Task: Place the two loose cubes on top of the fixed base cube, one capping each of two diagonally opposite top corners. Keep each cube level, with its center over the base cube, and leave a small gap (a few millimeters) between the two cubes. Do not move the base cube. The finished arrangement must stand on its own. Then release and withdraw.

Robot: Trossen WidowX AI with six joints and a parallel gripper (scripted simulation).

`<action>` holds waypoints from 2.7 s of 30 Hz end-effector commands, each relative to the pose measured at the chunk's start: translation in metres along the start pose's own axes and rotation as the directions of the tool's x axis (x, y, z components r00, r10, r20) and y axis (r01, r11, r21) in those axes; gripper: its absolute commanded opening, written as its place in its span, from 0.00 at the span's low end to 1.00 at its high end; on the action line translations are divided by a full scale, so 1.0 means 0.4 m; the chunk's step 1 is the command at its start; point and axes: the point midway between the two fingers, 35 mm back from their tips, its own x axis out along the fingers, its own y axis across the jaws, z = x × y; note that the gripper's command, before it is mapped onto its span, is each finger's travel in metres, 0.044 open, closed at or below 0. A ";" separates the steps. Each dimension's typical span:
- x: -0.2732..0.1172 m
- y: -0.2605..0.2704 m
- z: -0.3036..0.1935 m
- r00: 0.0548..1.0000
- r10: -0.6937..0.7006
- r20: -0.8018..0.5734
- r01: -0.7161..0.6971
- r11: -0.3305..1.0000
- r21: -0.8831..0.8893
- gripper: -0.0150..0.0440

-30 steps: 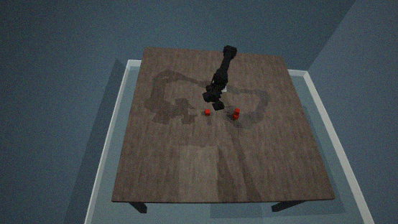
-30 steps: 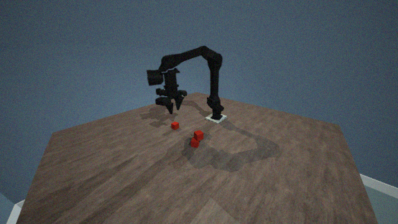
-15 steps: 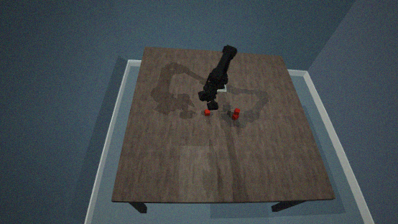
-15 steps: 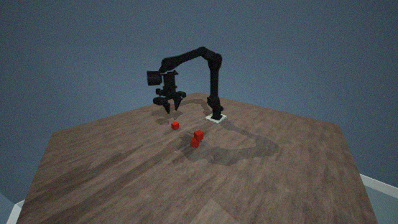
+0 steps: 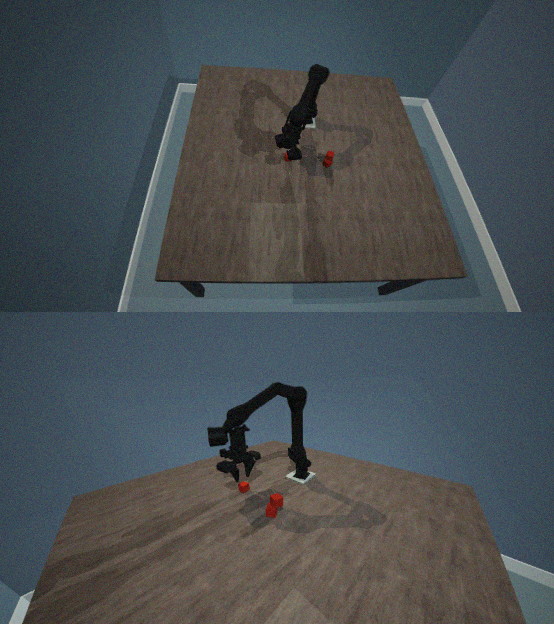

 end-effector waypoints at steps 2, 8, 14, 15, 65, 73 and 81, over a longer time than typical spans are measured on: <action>0.019 -0.001 -0.004 1.000 0.000 -0.006 0.000 1.000 0.006 0.70; 0.044 -0.001 -0.003 1.000 0.000 -0.006 0.000 1.000 0.006 0.70; 0.068 -0.001 -0.004 1.000 0.000 -0.006 0.000 1.000 0.006 0.70; 0.072 -0.001 -0.004 1.000 0.000 -0.006 0.000 1.000 0.006 0.70; -0.160 0.003 -0.001 1.000 0.000 -0.005 0.000 1.000 0.006 0.43; -0.180 0.003 -0.007 1.000 0.000 -0.006 0.000 1.000 -0.007 0.43; -0.176 0.039 -0.053 1.000 0.000 -0.008 -0.001 0.988 -0.152 0.43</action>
